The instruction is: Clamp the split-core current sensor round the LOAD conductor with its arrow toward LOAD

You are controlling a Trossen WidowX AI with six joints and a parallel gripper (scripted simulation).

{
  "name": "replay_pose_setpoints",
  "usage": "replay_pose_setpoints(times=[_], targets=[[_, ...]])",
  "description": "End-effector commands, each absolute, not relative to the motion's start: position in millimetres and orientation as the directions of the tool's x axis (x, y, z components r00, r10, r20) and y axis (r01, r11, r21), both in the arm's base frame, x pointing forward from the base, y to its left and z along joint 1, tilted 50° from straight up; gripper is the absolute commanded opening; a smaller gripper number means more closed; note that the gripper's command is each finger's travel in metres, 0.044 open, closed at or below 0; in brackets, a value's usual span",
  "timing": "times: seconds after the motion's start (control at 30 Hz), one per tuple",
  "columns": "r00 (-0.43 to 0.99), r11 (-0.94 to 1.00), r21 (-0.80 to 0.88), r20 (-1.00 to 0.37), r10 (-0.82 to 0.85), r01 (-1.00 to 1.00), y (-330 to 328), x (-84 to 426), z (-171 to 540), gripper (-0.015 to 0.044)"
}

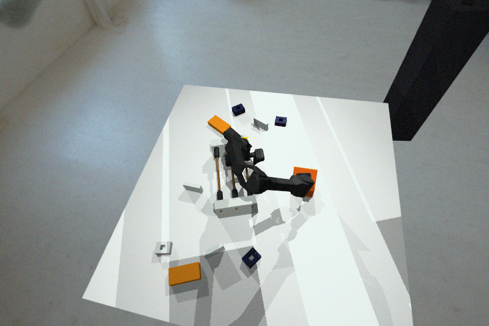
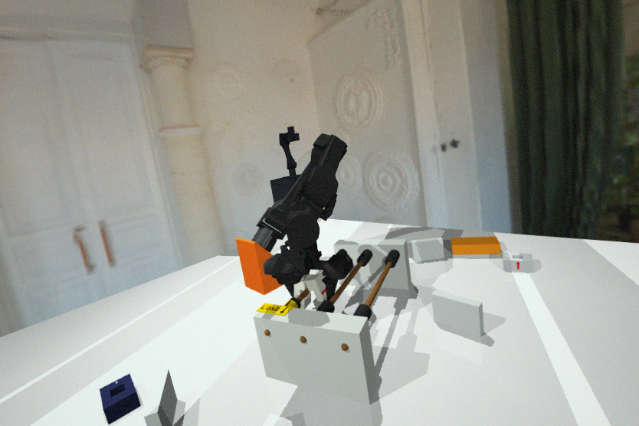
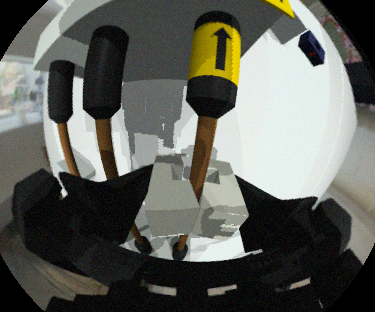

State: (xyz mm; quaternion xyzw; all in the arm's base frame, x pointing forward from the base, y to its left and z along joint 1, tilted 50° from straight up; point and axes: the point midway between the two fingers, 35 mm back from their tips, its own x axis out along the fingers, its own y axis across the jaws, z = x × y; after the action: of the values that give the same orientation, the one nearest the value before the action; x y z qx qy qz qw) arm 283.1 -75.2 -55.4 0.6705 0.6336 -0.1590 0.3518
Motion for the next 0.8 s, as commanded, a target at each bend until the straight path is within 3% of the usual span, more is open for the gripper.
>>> replay_pose_setpoints(times=[0.0,0.23,0.77], targets=[[0.148,0.05,0.272,-0.659,0.738,0.961,-75.4,283.3,-55.0,0.0182],[0.148,0.05,0.272,-0.659,0.738,0.961,-75.4,283.3,-55.0,0.0],[0.148,0.05,0.272,-0.659,0.738,0.961,-75.4,283.3,-55.0,0.0]])
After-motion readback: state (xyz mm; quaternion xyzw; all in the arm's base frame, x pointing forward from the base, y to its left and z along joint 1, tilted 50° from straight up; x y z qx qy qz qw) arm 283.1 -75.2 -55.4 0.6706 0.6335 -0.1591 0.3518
